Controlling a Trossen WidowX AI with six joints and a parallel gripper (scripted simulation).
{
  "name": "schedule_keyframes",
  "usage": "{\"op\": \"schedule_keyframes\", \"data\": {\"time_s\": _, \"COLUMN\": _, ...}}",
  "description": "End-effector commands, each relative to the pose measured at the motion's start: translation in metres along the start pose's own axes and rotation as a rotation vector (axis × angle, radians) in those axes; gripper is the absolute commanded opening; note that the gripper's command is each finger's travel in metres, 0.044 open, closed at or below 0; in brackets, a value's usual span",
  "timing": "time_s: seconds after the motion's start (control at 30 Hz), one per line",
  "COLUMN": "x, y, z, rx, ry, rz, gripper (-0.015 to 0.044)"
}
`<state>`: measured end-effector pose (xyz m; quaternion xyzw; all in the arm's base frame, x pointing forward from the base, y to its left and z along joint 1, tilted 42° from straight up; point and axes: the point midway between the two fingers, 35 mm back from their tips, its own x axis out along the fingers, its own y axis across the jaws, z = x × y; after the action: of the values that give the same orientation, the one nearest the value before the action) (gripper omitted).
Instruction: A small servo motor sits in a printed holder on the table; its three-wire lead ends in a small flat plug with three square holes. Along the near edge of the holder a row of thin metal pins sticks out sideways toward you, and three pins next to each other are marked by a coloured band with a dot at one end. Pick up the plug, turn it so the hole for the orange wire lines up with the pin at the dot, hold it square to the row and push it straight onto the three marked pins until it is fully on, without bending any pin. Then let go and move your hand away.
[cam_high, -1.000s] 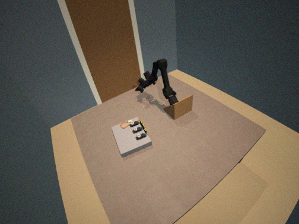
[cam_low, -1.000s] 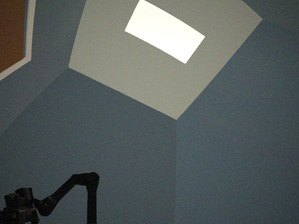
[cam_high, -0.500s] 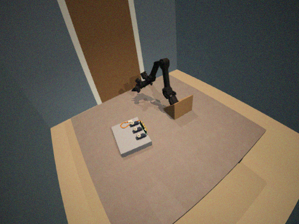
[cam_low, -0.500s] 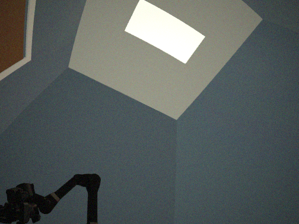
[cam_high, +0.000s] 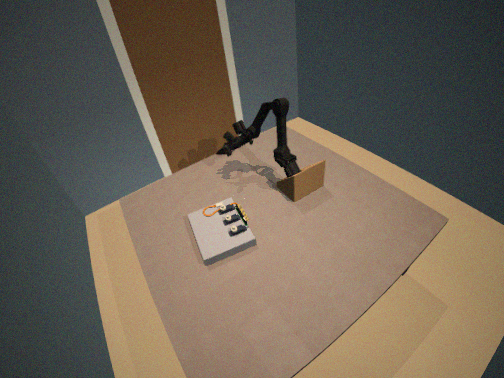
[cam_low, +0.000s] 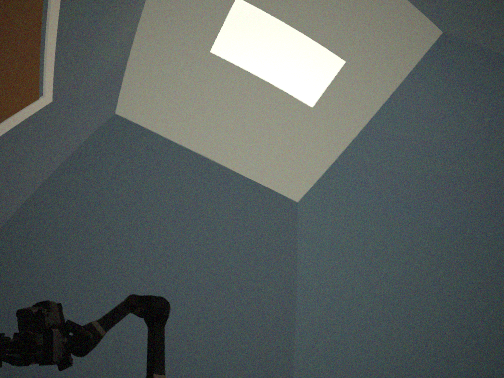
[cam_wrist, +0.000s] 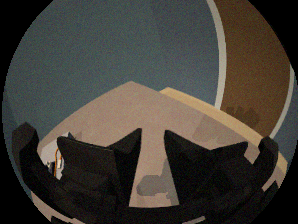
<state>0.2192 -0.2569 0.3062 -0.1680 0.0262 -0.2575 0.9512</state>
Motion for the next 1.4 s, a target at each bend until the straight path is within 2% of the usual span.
{"op": "schedule_keyframes", "data": {"time_s": 0.0, "x": 0.002, "y": 0.010, "z": 0.007, "rx": 0.016, "ry": -0.012, "rz": 0.016, "gripper": 0.0115}}
{"op": "schedule_keyframes", "data": {"time_s": 1.37, "x": 0.011, "y": 0.125, "z": 0.059, "rx": 0.165, "ry": -0.085, "rz": 0.234, "gripper": 0.0115}}
